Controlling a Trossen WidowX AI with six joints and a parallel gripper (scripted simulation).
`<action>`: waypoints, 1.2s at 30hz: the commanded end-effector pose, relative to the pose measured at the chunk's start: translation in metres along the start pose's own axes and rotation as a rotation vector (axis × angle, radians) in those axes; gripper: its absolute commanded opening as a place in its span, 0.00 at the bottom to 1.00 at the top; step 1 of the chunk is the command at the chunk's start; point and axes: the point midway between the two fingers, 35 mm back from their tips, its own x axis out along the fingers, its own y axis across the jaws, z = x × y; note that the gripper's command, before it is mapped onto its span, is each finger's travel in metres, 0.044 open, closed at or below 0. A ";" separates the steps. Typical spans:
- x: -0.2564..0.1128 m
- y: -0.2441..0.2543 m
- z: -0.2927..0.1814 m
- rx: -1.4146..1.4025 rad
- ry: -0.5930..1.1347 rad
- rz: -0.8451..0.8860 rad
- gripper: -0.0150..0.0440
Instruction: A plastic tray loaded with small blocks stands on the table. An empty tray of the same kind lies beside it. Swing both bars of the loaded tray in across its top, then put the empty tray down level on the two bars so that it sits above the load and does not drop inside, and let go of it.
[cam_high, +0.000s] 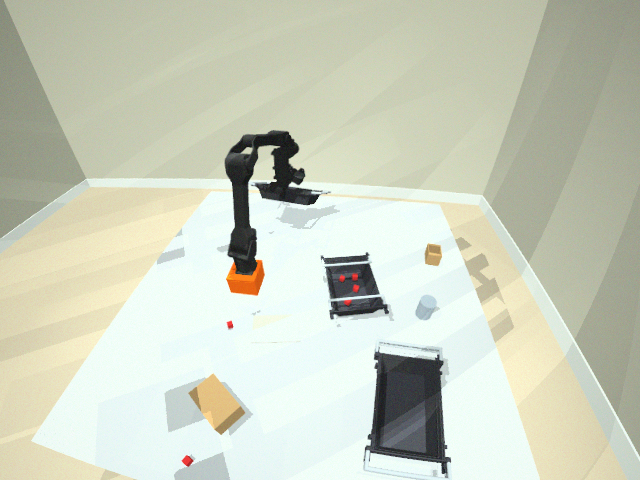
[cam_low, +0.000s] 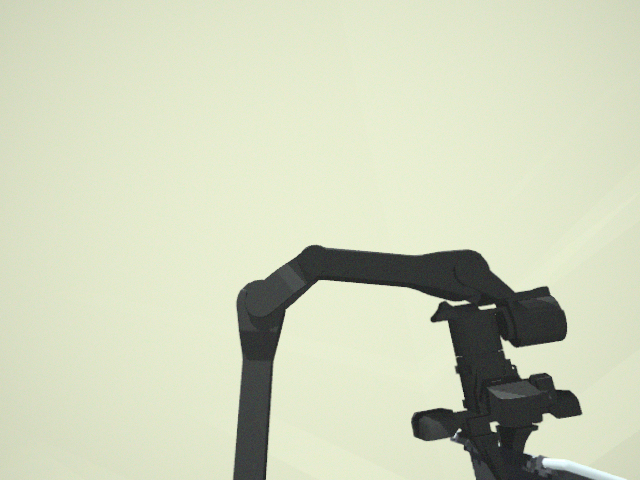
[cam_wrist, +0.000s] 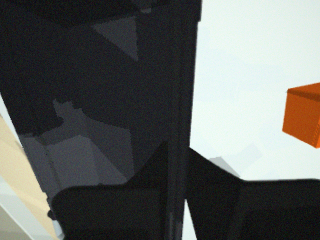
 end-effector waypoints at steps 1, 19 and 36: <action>-0.009 0.004 0.001 -0.004 -0.004 0.018 0.25; -0.009 0.004 0.001 -0.004 -0.004 0.018 0.25; -0.010 -0.001 0.042 0.107 -0.008 0.020 0.25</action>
